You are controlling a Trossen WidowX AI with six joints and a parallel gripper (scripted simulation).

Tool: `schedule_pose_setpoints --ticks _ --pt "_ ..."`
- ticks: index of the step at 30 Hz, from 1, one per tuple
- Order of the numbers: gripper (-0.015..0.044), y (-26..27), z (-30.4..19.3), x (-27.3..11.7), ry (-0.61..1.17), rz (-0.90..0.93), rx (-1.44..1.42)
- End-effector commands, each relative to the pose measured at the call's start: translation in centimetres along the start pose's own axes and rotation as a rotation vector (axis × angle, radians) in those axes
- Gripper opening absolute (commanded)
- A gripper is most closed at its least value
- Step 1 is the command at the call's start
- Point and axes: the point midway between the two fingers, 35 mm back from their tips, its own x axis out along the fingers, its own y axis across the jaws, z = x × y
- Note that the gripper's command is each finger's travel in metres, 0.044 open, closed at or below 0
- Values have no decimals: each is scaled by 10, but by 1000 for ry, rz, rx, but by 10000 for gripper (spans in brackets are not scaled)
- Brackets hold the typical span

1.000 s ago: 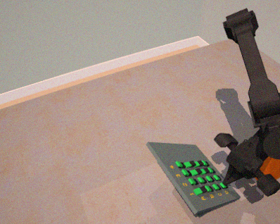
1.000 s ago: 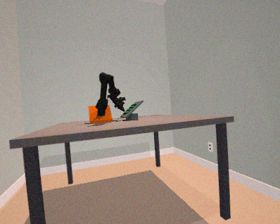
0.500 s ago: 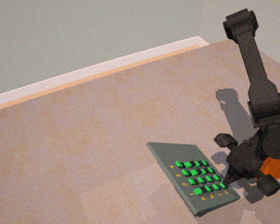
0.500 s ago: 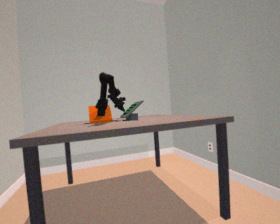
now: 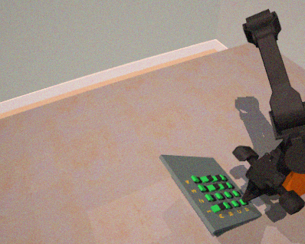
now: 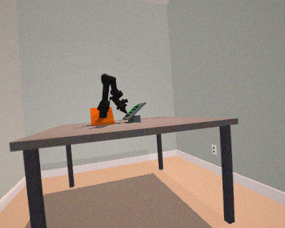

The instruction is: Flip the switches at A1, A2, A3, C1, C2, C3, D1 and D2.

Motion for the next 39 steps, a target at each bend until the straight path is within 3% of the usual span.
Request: schedule_pose_setpoints --ticks 1,25,35,39 --pt "0 -1 -2 1 3 -4 -9" --pt "0 -1 -2 4 2 -4 -9" --pt "0 1 -5 -56 -15 3 -16" --pt "0 0 -5 -62 -21 -1 -10"
